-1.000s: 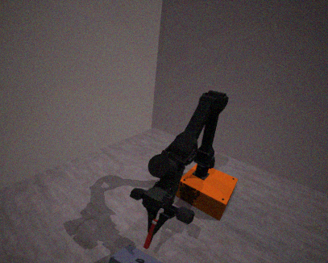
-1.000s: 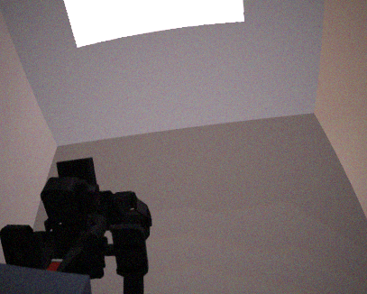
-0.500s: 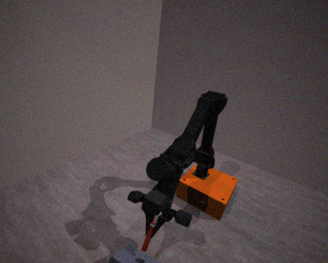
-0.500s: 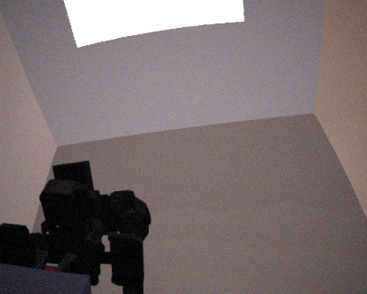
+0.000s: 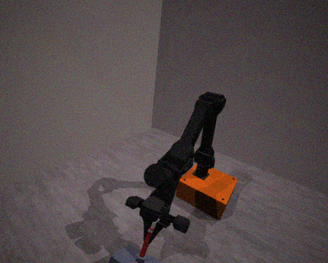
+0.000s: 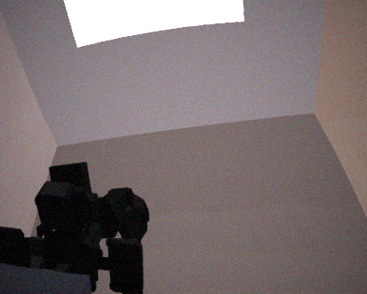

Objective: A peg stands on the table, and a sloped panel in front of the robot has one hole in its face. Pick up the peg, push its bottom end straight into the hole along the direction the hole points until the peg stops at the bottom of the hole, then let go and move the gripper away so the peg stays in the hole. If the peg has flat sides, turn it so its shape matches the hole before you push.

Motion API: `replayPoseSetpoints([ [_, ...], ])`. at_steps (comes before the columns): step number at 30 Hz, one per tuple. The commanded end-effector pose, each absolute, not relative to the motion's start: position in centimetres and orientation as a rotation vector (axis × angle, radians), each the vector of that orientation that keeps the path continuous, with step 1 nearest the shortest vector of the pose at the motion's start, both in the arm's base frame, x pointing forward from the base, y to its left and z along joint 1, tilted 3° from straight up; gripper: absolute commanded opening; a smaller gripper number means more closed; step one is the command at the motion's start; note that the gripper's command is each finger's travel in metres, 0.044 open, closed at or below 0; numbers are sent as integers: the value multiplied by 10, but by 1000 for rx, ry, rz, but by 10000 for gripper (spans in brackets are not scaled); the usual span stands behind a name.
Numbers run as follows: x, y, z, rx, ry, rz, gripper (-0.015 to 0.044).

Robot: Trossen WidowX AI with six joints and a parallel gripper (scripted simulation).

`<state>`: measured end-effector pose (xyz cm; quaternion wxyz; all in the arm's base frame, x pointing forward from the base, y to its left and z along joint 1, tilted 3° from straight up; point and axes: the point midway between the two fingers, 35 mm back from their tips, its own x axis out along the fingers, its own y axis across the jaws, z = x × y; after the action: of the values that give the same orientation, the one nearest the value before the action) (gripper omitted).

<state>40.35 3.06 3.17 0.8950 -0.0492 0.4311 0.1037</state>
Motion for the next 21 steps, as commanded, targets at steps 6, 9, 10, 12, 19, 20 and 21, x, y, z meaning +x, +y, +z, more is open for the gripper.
replayPoseSetpoints([
  [6,406,31,27,-103,894,217,0],
  [9,406,31,28,-103,893,217,0],
  [10,406,31,28,-103,893,217,0],
  [12,406,31,28,-103,893,217,0],
  [19,406,31,28,-103,893,217,0],
  [20,405,31,27,-103,893,217,0],
  [21,405,31,27,-103,893,217,0],
])
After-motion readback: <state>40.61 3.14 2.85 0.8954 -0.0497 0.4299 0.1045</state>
